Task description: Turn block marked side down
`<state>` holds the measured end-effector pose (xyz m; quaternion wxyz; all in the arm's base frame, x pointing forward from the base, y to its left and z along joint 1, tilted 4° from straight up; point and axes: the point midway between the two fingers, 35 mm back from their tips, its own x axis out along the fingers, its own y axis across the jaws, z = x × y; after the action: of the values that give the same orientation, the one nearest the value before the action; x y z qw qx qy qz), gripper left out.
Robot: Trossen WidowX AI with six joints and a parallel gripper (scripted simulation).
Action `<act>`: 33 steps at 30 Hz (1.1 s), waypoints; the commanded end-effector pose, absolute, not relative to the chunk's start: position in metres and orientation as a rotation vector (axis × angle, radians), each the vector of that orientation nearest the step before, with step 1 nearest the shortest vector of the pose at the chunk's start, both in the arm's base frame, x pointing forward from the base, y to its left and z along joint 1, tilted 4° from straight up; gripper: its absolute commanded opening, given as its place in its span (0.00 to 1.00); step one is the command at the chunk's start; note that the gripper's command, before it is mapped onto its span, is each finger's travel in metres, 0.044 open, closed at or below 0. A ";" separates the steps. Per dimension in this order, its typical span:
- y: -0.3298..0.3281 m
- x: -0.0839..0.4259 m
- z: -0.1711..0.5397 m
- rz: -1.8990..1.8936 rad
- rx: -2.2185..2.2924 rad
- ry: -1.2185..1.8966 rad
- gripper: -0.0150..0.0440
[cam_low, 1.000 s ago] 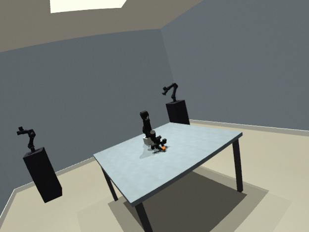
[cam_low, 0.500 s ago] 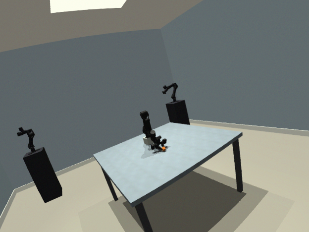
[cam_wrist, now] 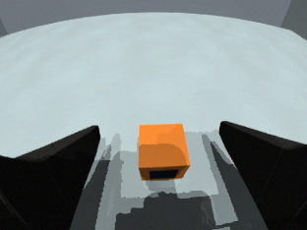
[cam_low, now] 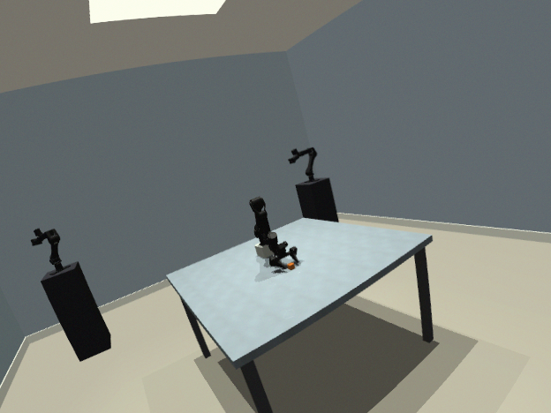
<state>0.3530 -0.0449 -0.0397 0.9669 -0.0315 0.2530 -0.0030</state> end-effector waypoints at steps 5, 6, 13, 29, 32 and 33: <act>-0.044 0.353 -0.040 0.000 -0.066 0.512 1.00; -0.044 0.353 -0.040 0.000 -0.066 0.512 1.00; -0.044 0.353 -0.040 0.000 -0.066 0.512 1.00; -0.044 0.355 -0.040 -0.001 -0.065 0.532 1.00; -0.045 0.362 -0.036 -0.005 -0.060 0.622 1.00; -0.045 0.363 -0.034 -0.006 -0.059 0.655 1.00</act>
<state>0.3540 -0.0433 -0.0440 0.9545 -0.0254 0.2970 0.0011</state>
